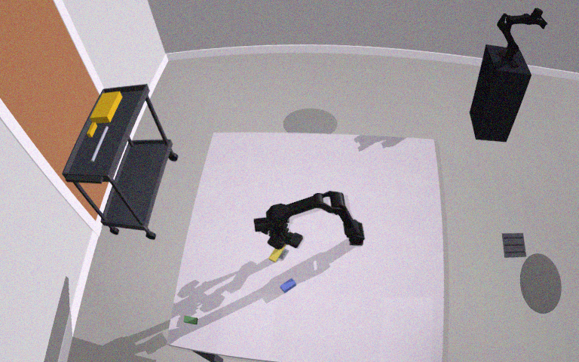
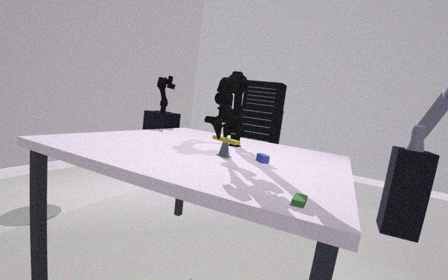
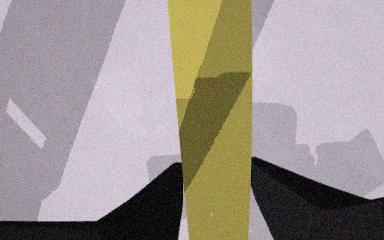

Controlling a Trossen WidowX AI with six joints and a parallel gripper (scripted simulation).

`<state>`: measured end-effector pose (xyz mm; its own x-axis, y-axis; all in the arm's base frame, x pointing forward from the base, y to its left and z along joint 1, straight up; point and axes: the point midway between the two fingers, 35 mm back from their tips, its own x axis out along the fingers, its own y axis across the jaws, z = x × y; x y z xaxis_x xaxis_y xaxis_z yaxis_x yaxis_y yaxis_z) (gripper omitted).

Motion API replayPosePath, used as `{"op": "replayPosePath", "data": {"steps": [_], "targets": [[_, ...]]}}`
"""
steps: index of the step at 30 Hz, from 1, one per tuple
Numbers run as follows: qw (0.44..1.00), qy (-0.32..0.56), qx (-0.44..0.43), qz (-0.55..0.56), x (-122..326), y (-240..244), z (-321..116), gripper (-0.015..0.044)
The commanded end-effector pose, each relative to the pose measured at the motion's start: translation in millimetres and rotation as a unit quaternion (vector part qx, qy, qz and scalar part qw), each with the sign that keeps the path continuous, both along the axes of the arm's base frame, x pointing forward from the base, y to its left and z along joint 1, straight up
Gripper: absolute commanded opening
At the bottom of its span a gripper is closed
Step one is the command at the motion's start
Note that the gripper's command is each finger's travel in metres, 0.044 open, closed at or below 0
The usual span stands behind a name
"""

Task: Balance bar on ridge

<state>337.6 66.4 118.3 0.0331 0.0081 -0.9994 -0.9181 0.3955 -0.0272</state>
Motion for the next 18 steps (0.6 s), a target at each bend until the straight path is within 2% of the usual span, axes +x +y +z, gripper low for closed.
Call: {"op": "replayPosePath", "data": {"steps": [1, 15, 18], "targets": [[1.0, 0.0, 0.0, 0.0, 0.0, 0.0, 0.0, 0.0173], [1.0, 0.0, 0.0, 0.0, 0.0, 0.0, 0.0, 0.0185], [1.0, 0.0, 0.0, 0.0, 0.0, 0.0, 0.0, 0.0264]]}}
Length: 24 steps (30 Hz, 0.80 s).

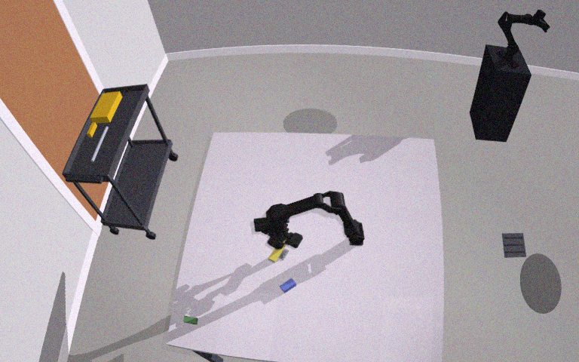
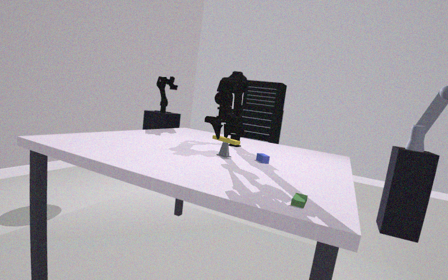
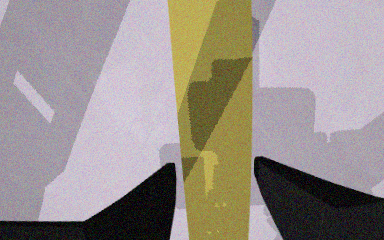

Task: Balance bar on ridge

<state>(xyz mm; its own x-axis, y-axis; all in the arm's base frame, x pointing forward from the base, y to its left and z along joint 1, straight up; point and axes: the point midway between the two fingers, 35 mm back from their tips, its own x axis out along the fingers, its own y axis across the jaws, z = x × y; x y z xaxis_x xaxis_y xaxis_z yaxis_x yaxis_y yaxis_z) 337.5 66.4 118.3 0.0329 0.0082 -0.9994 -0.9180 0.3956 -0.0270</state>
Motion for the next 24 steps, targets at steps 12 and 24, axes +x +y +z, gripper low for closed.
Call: {"op": "replayPosePath", "data": {"steps": [12, 24], "targets": [[1.0, -0.003, 0.001, 0.0, 2.2, 0.4, 18.9, 0.044], [1.0, -0.016, 0.003, 0.0, -4.4, -0.9, 99.6, 0.044]]}}
